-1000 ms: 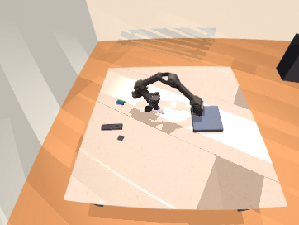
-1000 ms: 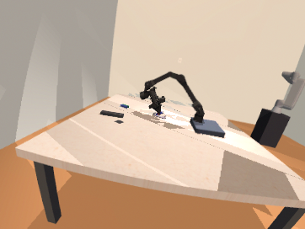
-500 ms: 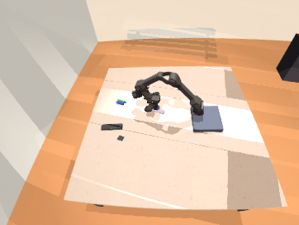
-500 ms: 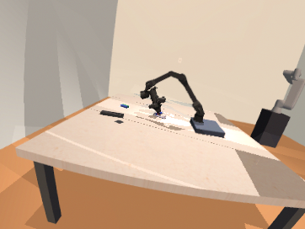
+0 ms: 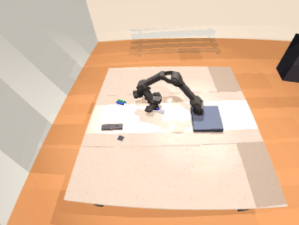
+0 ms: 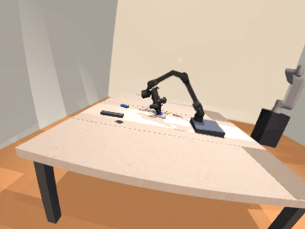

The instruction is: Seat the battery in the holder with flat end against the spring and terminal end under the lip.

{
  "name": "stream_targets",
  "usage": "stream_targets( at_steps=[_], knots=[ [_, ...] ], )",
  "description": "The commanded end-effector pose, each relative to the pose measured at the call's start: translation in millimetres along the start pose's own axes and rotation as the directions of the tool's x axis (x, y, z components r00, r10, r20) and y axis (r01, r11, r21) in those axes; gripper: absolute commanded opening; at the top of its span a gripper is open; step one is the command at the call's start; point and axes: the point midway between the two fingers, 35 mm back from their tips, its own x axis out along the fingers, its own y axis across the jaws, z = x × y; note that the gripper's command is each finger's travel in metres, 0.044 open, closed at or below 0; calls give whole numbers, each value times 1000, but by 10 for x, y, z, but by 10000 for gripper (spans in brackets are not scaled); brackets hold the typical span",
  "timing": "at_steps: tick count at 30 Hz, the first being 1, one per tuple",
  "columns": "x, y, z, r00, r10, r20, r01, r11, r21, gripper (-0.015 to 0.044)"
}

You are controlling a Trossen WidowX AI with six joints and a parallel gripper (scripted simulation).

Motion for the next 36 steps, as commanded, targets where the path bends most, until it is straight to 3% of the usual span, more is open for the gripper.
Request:
stream_targets(
  at_steps=[1,36],
  knots=[
    [-1,1,-43,999,4,-42,-4,1000,2,59],
    [68,-6,-6,979,10,-202,-8,1000,13,59]
  ],
)
